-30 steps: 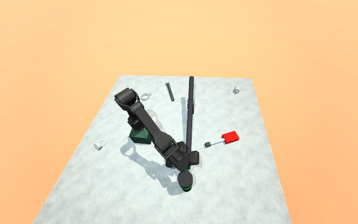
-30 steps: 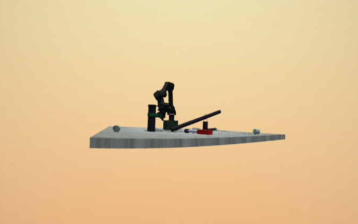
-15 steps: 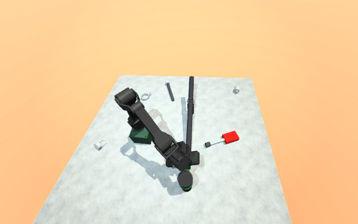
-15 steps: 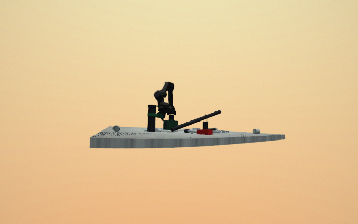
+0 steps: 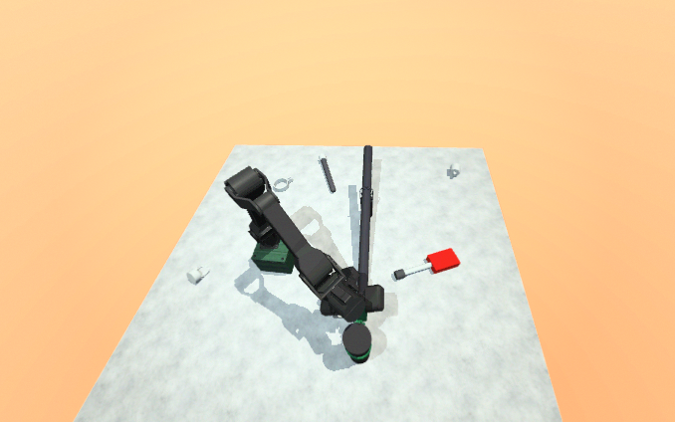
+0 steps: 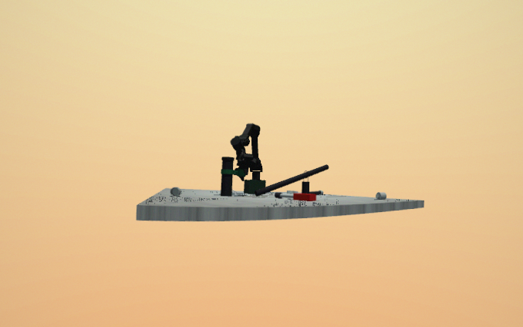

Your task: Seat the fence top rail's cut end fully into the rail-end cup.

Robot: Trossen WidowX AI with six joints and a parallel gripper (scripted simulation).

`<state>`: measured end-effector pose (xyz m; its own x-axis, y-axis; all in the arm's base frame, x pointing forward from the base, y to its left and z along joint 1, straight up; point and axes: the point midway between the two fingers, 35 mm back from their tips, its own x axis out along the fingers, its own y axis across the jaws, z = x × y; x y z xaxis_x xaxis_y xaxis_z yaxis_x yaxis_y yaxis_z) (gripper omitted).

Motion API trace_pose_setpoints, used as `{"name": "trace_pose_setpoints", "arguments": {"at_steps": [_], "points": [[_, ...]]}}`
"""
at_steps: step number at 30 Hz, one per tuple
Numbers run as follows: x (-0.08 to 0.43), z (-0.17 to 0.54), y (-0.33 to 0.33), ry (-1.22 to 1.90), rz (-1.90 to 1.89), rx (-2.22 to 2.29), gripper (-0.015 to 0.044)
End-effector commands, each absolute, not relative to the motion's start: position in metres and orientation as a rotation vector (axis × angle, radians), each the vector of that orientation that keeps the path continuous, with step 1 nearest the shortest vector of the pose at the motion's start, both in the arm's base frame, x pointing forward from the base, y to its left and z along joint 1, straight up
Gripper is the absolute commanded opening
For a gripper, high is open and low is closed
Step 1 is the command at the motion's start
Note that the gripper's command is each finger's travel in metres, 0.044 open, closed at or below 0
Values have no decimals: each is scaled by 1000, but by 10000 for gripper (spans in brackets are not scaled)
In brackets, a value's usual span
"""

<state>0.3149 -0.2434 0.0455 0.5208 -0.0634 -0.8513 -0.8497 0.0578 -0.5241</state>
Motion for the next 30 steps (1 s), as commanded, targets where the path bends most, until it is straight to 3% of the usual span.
{"name": "trace_pose_setpoints", "arguments": {"at_steps": [1,3,15,30], "points": [[316,54,-235,861,723,-1400,394],[317,61,-228,861,722,-1399,440],[321,85,-204,864,692,-1363,440],[321,146,-116,1048,49,-325,440]]}}
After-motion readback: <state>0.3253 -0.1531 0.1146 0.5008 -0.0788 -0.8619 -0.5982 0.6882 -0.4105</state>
